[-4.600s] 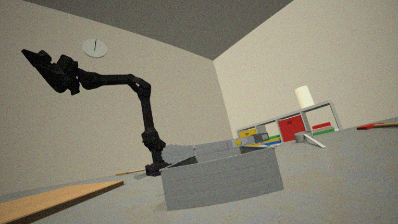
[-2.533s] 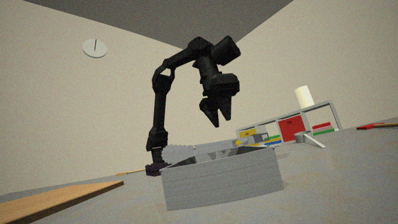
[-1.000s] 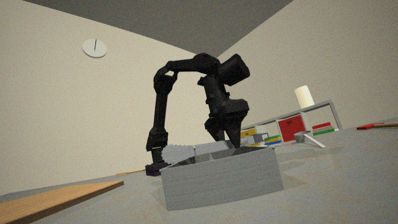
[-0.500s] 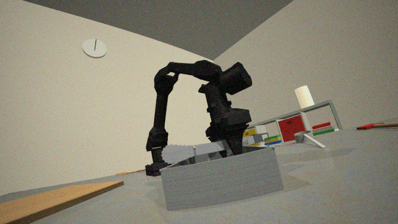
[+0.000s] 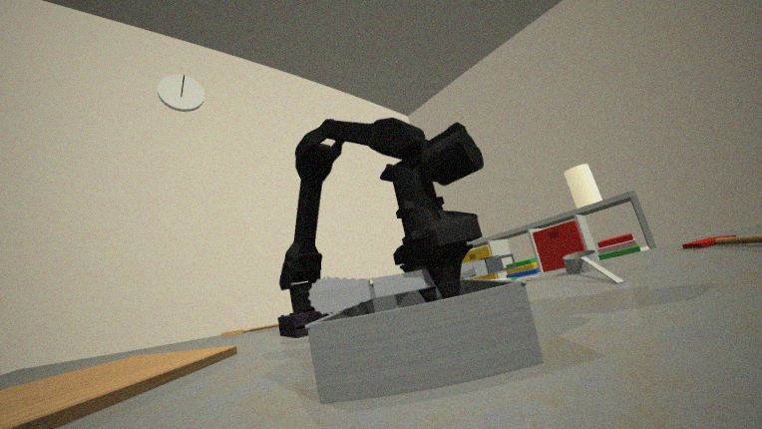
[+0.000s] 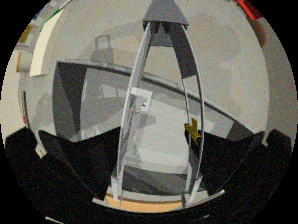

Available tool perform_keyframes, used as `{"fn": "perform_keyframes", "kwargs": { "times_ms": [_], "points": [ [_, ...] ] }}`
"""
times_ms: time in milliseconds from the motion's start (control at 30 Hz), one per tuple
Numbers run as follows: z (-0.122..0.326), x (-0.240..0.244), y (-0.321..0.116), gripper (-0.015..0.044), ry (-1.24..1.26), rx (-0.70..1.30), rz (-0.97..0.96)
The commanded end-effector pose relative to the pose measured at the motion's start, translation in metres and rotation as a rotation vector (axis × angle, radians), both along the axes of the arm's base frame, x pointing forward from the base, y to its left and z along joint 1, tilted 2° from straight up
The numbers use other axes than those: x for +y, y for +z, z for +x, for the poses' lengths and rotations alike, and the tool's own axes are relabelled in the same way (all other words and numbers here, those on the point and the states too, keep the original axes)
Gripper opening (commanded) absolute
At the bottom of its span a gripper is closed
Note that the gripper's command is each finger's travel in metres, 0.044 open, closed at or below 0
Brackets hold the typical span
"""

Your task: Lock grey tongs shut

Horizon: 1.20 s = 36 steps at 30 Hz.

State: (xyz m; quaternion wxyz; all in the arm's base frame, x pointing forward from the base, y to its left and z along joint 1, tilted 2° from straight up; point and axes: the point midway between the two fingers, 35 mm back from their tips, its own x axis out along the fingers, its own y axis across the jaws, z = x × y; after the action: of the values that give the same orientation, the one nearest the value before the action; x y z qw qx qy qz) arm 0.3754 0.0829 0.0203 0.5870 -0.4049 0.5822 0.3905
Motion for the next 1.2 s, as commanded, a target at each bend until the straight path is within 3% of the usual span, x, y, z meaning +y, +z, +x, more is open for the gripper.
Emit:
{"fn": "perform_keyframes", "kwargs": {
  "times_ms": [0, 1167],
  "points": [
    [0.0001, 0.0001, 0.0002, 0.0308, 0.0, 0.0, 0.0],
    [0.0001, 0.0001, 0.0002, 0.0075, 0.0, 0.0, 0.0]
  ]
}}
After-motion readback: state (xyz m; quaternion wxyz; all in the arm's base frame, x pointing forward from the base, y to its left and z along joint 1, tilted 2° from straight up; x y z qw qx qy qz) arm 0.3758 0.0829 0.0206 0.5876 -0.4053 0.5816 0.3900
